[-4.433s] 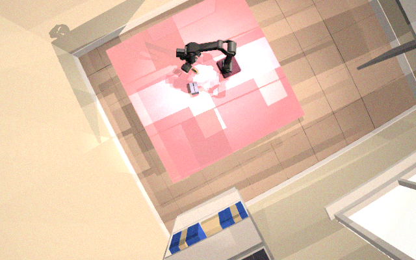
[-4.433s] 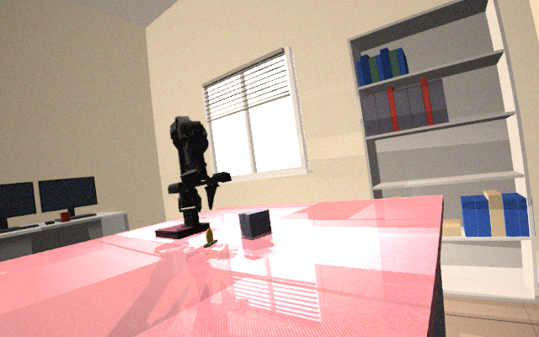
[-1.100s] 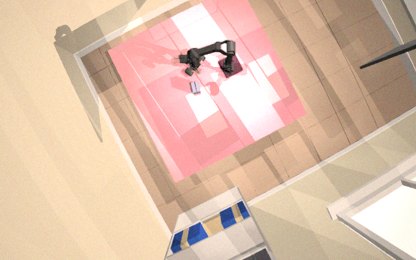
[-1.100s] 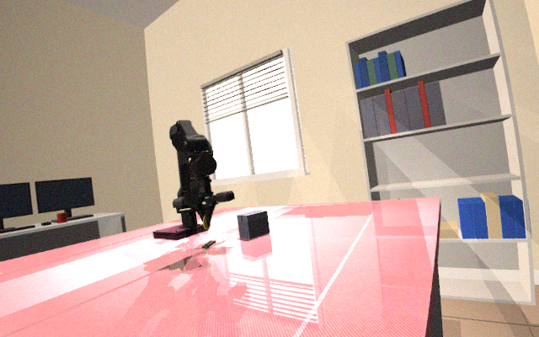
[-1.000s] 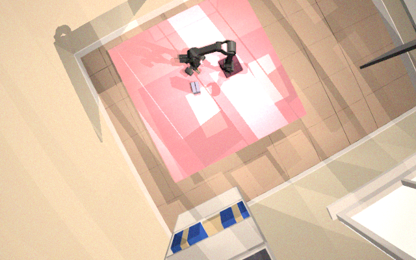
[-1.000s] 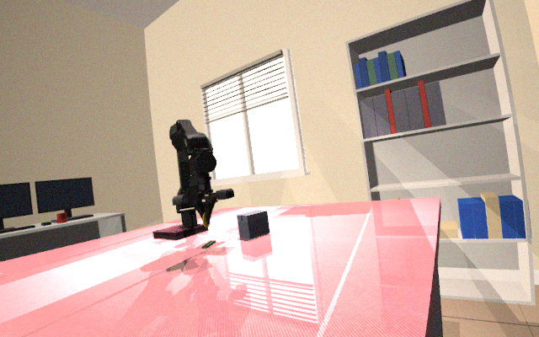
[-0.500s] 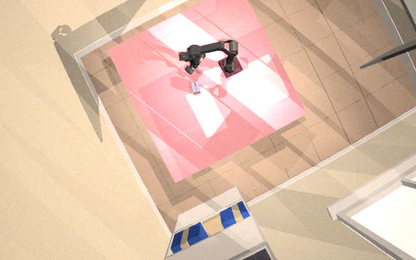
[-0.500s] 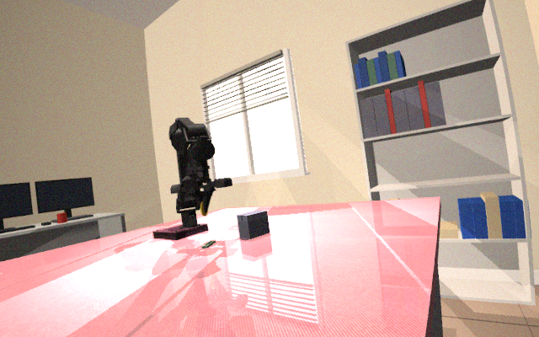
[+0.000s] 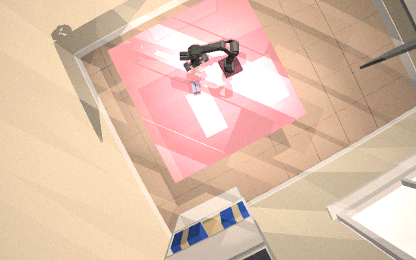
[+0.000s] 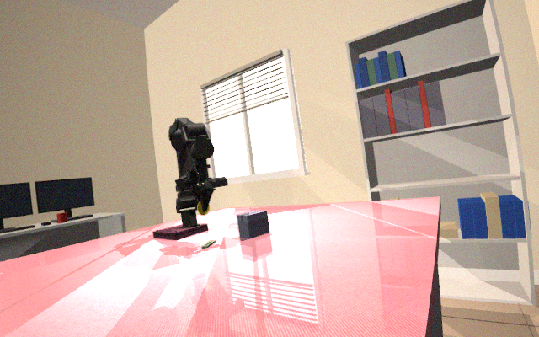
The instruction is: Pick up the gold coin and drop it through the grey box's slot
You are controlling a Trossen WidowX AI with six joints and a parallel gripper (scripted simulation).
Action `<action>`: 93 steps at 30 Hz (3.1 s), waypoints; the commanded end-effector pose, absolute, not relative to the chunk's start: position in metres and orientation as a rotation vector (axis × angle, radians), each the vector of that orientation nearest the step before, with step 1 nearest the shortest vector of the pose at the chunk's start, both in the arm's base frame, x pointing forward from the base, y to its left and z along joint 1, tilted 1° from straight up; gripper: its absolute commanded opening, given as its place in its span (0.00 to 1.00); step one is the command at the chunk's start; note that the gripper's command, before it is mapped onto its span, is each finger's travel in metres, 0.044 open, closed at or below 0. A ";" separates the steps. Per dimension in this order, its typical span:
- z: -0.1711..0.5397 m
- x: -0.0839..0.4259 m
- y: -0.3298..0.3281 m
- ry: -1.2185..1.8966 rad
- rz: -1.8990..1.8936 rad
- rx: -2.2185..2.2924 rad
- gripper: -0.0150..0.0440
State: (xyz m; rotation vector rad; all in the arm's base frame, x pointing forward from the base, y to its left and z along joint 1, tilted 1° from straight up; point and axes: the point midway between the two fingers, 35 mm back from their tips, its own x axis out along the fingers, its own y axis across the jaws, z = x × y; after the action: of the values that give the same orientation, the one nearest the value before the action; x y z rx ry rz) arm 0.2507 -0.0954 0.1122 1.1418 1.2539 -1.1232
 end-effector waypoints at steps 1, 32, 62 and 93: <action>0.113 0.248 -0.095 1.191 -1.226 1.238 0.25; 0.114 0.276 -0.058 1.139 -1.292 1.314 0.25; 0.115 0.308 0.008 1.137 -1.300 1.329 0.25; 0.114 0.316 0.042 1.139 -1.303 1.328 0.25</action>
State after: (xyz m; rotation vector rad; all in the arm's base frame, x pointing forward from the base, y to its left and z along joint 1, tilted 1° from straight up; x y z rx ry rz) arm 0.3164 0.0419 0.1139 1.3304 1.1358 -1.3067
